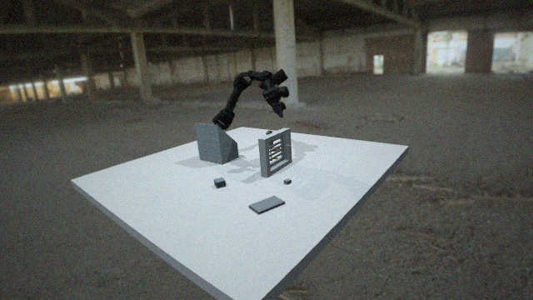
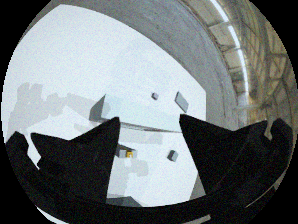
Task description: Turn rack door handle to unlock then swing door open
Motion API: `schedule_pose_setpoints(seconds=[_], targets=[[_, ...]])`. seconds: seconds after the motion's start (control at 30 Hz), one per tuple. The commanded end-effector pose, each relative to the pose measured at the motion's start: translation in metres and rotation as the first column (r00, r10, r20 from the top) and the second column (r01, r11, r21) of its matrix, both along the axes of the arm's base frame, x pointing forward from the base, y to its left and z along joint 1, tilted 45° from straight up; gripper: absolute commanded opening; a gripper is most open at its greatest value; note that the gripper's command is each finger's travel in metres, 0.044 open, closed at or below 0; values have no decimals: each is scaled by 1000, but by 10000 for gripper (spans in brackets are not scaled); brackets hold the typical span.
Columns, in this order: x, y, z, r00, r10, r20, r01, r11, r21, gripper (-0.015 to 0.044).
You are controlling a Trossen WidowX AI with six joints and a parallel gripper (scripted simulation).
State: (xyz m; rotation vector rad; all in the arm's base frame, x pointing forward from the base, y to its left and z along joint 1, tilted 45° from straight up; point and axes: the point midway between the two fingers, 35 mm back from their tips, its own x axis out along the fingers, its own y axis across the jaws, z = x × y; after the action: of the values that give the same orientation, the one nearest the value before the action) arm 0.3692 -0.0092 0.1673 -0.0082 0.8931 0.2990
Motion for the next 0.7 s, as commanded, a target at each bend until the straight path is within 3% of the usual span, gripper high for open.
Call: schedule_pose_setpoints(seconds=[0.0, 0.67], targets=[[-2, 0, -11, 996, 32, -81, -29, 999, 34, 281], [-22, 0, -55, 862, 208, -462, -48, 941, 334, 281]])
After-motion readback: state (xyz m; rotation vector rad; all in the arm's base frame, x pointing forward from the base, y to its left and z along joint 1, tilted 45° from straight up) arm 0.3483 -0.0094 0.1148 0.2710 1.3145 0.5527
